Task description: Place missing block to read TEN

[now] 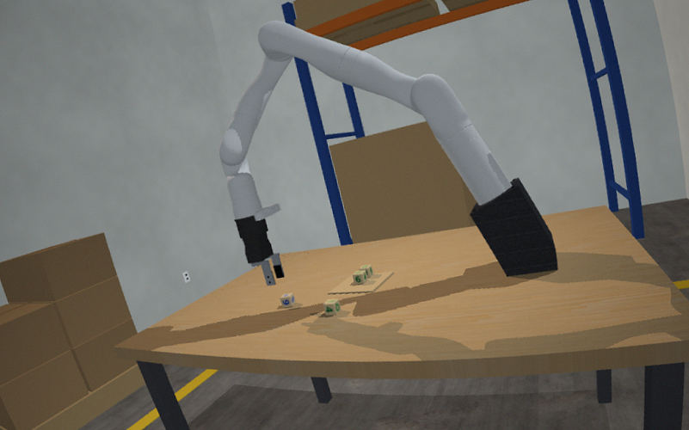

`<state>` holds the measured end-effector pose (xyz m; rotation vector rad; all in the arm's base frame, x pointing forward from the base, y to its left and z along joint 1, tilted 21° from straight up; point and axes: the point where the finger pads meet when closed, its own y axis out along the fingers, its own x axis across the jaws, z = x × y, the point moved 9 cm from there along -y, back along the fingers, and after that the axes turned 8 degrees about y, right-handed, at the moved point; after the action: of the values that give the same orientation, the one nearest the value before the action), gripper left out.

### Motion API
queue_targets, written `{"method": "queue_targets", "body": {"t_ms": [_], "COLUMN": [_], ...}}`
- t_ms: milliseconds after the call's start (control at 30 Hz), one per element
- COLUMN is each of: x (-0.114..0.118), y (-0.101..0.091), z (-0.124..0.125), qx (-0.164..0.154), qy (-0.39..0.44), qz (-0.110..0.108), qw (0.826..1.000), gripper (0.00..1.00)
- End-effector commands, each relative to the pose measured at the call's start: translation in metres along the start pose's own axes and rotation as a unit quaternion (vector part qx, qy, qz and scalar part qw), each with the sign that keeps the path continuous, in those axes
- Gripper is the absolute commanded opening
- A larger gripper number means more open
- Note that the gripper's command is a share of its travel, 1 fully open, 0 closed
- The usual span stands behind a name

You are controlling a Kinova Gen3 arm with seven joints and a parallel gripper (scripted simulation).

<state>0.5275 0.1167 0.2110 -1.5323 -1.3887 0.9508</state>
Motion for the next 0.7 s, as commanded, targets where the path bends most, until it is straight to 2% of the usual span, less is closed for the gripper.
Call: {"method": "queue_targets", "body": {"t_ms": [0,233,667], "x": [-0.034,-0.045,-0.045], "y": [0.003,0.002,0.001], "z": [-0.034,-0.048,-0.047], "qx": [0.002,0.0,0.0], "qy": [0.019,0.015,0.023], "qz": [0.003,0.003,0.003], "qw": [1.0,1.0,1.0], "gripper": [1.0,1.0,1.0]}}
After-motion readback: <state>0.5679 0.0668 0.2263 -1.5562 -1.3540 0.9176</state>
